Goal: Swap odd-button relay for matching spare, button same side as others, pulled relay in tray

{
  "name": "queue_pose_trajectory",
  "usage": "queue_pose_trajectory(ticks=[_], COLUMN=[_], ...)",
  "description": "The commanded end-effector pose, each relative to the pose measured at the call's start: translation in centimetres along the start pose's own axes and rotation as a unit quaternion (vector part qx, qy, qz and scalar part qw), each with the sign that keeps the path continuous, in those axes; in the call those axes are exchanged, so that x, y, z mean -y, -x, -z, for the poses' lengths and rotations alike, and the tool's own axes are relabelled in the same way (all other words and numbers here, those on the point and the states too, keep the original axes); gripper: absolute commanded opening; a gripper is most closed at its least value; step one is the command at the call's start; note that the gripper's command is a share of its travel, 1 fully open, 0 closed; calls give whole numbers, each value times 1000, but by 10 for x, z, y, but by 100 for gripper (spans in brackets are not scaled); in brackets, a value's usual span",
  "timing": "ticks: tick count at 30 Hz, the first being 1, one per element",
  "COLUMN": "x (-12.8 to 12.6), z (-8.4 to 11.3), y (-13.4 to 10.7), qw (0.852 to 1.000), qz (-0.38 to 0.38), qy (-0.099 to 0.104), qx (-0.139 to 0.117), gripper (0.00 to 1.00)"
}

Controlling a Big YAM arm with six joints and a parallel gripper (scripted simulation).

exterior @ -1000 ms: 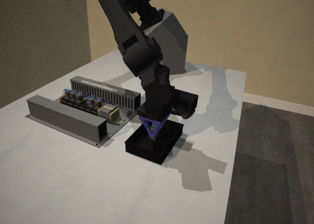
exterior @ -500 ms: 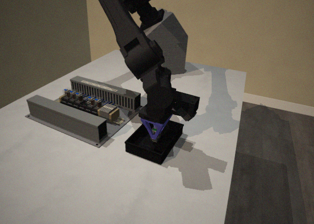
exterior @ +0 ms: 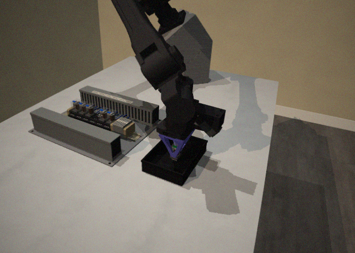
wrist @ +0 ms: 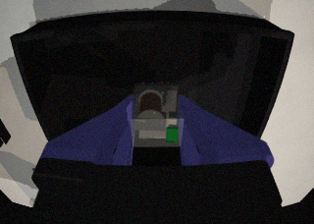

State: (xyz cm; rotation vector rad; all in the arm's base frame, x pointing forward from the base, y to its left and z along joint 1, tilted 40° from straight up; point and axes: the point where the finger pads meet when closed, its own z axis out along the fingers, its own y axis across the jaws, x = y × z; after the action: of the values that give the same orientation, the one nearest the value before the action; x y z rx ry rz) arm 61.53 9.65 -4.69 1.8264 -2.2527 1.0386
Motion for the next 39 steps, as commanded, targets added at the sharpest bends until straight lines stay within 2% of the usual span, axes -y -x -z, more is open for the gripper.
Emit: queue_pose_trajectory(ticks=[1,25,39], x=[12,13,5], z=[14,16,8], y=[1,2,2], qw=[1000,1000,1000], qz=[-9,-9,-4], qy=[-16,-18,-14], qx=[11,12,11], gripper=[0,0,0])
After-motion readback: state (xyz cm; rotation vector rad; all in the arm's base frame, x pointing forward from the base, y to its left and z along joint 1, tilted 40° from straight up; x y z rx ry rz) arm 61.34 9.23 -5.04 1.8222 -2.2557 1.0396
